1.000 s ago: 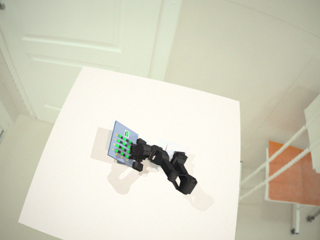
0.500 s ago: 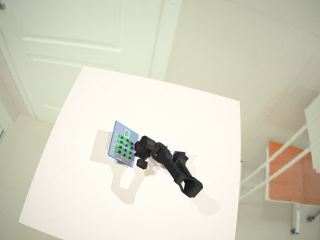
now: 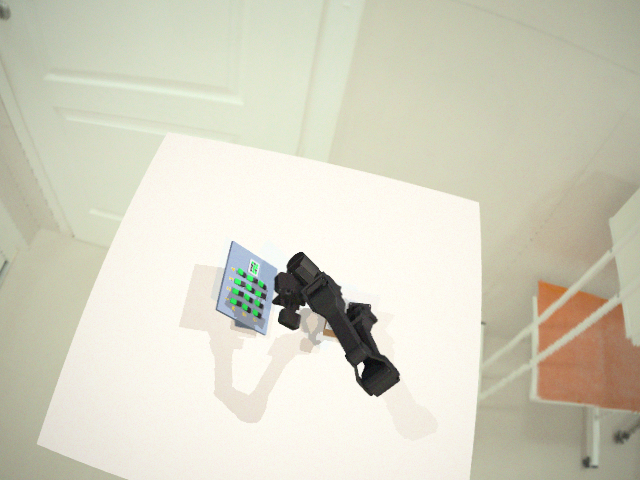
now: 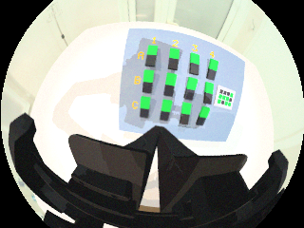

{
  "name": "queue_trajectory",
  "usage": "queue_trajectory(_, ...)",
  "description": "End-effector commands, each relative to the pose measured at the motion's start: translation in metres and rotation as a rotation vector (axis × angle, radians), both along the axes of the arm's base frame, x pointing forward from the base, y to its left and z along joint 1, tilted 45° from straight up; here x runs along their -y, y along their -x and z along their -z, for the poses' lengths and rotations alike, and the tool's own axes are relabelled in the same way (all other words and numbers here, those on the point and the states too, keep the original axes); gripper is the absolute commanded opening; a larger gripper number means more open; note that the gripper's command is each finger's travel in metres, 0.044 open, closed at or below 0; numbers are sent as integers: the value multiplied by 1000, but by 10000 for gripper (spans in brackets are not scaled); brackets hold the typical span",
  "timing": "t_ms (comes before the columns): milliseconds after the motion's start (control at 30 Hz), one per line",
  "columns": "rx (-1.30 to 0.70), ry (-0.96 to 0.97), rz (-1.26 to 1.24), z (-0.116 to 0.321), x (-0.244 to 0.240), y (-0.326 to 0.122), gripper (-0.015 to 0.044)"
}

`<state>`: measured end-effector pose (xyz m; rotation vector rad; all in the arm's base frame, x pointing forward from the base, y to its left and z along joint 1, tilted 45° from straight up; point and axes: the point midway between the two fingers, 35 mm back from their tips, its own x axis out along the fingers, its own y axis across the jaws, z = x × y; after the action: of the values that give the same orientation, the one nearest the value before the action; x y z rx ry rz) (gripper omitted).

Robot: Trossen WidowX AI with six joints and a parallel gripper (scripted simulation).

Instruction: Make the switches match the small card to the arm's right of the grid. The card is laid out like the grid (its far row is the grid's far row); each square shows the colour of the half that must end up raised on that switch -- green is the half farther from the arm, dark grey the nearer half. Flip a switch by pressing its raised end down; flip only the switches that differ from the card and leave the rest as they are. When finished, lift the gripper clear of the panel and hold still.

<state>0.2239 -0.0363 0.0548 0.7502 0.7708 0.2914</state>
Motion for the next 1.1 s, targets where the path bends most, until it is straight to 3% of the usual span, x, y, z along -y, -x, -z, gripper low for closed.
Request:
queue_trajectory(0,13,5,-3,3,13,-6,0)
queue_trajectory(233,-3,3,-20,20,-4,-30,0)
queue_trajectory(1067,-2,2,-21,32,-17,-48,0)
